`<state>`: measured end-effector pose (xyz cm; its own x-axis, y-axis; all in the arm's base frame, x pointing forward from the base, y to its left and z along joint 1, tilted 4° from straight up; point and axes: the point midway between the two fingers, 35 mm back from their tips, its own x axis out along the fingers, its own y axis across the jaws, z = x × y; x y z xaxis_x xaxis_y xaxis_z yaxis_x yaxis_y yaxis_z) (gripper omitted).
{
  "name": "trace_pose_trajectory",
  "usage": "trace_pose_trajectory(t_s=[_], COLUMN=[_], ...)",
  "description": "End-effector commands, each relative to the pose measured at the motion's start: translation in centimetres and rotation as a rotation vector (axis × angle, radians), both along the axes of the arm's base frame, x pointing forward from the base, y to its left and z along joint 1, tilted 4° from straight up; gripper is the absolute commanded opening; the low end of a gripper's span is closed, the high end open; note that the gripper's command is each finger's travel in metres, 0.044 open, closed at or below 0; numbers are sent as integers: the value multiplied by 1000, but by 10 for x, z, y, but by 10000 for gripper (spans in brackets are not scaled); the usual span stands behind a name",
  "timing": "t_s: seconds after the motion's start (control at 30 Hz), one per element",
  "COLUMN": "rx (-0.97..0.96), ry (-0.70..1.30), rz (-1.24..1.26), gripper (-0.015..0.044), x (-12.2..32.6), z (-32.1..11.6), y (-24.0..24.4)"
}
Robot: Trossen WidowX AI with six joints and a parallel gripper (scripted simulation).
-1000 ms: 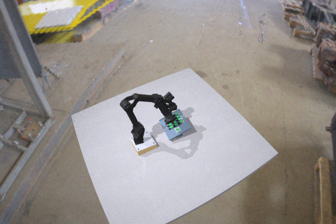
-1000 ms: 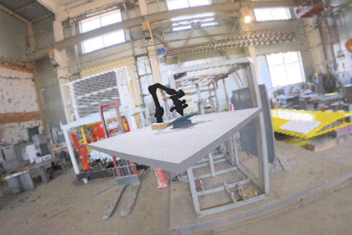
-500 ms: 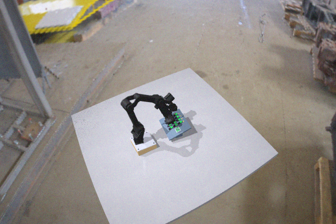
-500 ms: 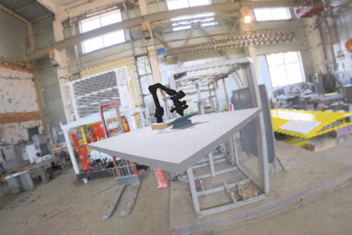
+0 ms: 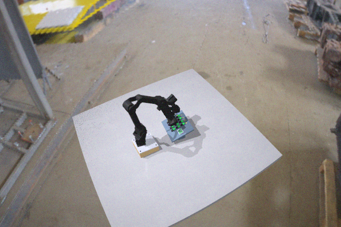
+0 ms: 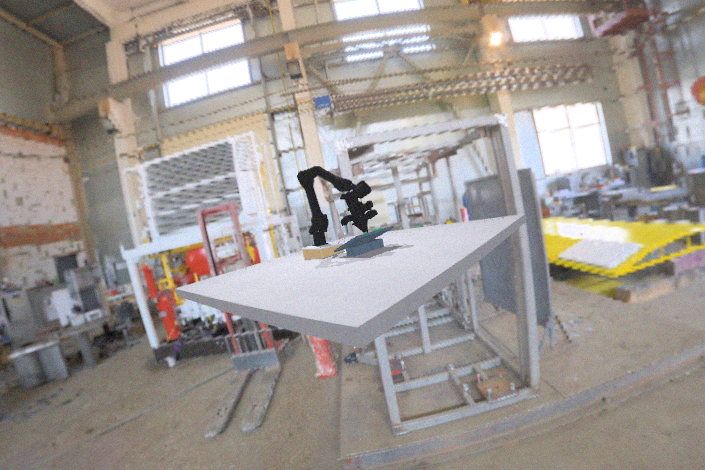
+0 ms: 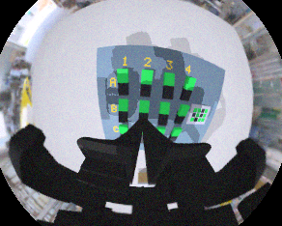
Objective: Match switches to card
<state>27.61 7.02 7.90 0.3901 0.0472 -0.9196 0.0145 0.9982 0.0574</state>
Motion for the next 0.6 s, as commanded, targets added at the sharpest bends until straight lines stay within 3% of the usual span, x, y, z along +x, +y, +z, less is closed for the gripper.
trace_pose_trajectory(t_s=[0.0,0.57], rx=[-4,-4], ry=[-1,-1], rz=[2,2], gripper=[0,0], x=[1,1], z=[-1,-3], y=[0,0])
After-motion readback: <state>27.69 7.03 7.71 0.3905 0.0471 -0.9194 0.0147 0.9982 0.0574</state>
